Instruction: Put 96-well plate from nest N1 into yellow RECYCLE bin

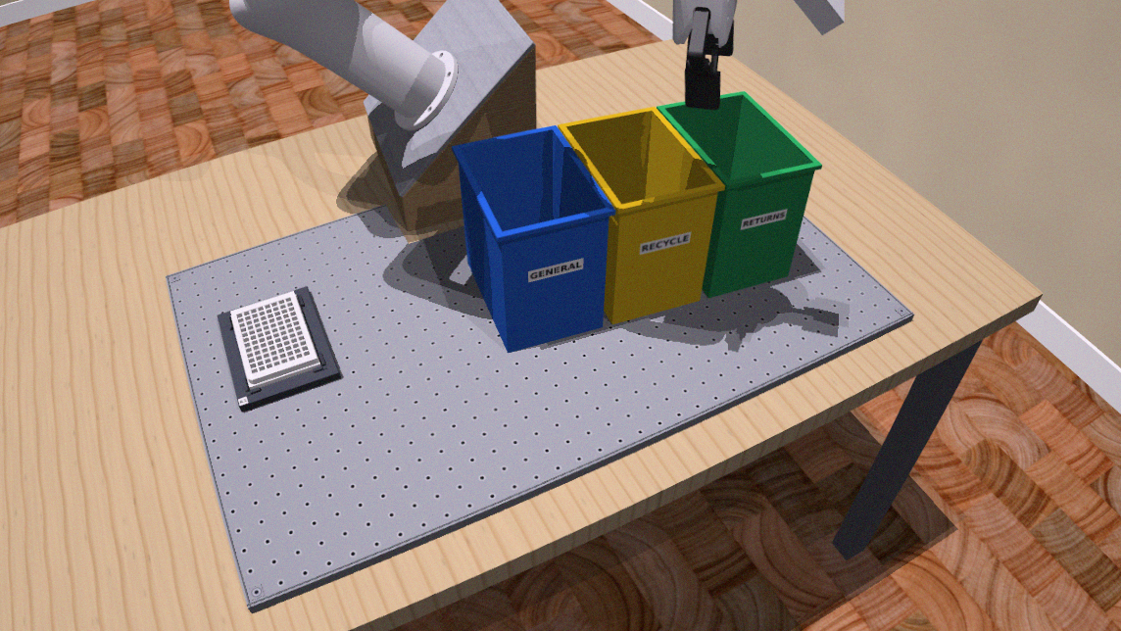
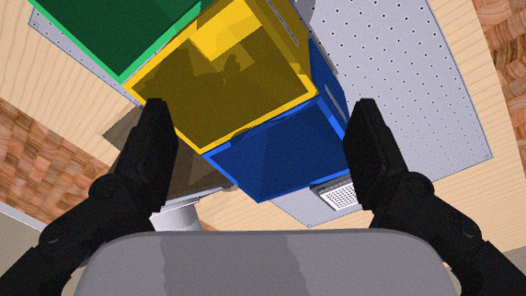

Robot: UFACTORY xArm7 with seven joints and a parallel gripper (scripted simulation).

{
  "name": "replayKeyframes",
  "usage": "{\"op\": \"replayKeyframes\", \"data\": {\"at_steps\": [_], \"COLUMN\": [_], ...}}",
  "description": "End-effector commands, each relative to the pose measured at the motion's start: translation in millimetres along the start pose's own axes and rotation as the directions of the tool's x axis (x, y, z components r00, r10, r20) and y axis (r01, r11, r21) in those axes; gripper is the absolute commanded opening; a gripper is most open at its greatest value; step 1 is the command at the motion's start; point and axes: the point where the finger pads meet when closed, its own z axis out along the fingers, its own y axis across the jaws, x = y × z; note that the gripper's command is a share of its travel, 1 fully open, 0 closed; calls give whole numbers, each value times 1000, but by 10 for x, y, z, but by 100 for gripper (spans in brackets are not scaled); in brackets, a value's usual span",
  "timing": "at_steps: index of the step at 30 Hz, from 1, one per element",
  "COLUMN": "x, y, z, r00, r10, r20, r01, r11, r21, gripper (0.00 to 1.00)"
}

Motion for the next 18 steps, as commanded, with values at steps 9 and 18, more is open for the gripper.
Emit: {"op": "replayKeyframes", "data": {"at_steps": [9,18], "x": [-265,-536], "y": [364,674], "z": [-141,-217], "r00": [997,990], "r10": [76,136], "r20": [-25,-37], "r01": [-75,-135], "r11": [997,990], "r21": [17,25], "gripper": [100,100]}}
